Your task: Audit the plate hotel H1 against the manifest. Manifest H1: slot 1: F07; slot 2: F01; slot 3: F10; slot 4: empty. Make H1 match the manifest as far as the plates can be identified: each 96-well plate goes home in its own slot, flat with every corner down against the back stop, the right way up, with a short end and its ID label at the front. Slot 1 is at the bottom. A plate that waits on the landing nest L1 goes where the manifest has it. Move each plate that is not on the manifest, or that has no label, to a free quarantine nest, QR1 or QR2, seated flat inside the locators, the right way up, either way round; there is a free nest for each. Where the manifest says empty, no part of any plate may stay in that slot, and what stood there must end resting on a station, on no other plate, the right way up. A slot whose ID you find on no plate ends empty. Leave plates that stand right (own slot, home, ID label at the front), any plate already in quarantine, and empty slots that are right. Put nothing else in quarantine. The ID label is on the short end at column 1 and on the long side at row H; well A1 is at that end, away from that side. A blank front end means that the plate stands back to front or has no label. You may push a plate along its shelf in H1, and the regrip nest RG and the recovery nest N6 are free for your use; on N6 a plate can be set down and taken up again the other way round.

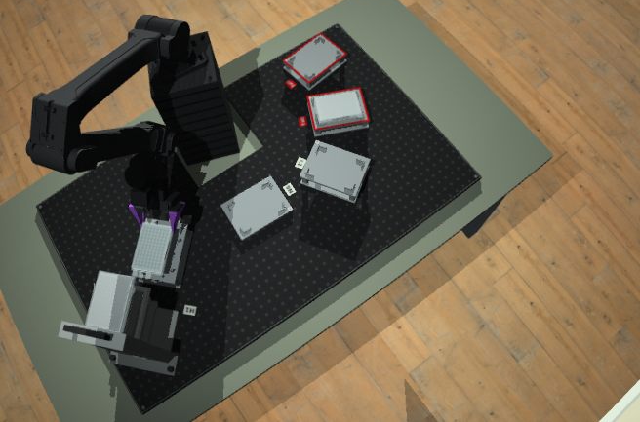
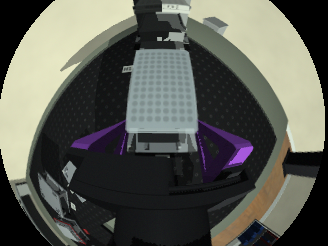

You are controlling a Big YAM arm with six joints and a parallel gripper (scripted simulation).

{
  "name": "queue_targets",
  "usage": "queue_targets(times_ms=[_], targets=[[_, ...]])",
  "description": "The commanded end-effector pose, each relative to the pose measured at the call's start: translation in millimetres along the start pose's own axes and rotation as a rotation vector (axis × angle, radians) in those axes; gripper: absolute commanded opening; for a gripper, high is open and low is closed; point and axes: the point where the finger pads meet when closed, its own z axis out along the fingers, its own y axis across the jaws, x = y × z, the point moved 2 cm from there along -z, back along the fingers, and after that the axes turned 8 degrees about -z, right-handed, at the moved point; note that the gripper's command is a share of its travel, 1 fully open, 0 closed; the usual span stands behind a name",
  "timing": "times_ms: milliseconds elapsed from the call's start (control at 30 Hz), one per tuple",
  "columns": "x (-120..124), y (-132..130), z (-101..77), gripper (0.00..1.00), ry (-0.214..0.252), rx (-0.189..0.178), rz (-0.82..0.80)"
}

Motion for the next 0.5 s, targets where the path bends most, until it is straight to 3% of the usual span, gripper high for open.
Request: queue_targets(times_ms=[0,133,467], targets=[[9,-1,-13.3,0.86,0.005,0.003,-0.008],[-3,-4,-0.8,0.86,-0.034,0.011,-0.016],[3,-2,1.7,0.86,-0.027,0.009,-0.015]])
